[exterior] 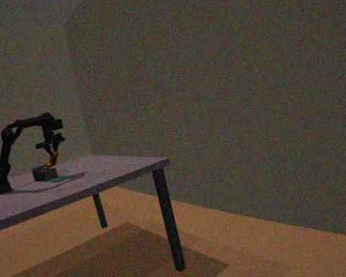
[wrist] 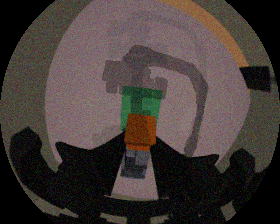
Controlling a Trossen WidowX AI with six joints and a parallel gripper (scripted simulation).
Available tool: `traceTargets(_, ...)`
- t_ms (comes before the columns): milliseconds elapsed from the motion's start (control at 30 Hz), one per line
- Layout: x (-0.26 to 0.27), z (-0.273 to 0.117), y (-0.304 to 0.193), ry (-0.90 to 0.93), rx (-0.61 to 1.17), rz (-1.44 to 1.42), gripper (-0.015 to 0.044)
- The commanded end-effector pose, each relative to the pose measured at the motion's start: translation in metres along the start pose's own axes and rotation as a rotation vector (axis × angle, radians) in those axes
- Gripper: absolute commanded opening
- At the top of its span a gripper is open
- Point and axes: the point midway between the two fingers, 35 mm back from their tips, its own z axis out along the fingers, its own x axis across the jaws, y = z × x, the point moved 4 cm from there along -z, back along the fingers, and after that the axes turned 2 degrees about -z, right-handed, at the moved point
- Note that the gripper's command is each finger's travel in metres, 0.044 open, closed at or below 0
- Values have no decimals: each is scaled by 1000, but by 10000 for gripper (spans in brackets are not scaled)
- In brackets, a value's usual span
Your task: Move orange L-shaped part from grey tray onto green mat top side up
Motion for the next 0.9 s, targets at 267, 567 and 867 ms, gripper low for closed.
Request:
traceTargets(267, -1, 5, 8, -3, -2, -6, 0)
traceTargets(567, -1, 19, 8, -13, -1, -5, 0)
traceTargets(867, -1, 34, 8, -17, -1, -4, 0)
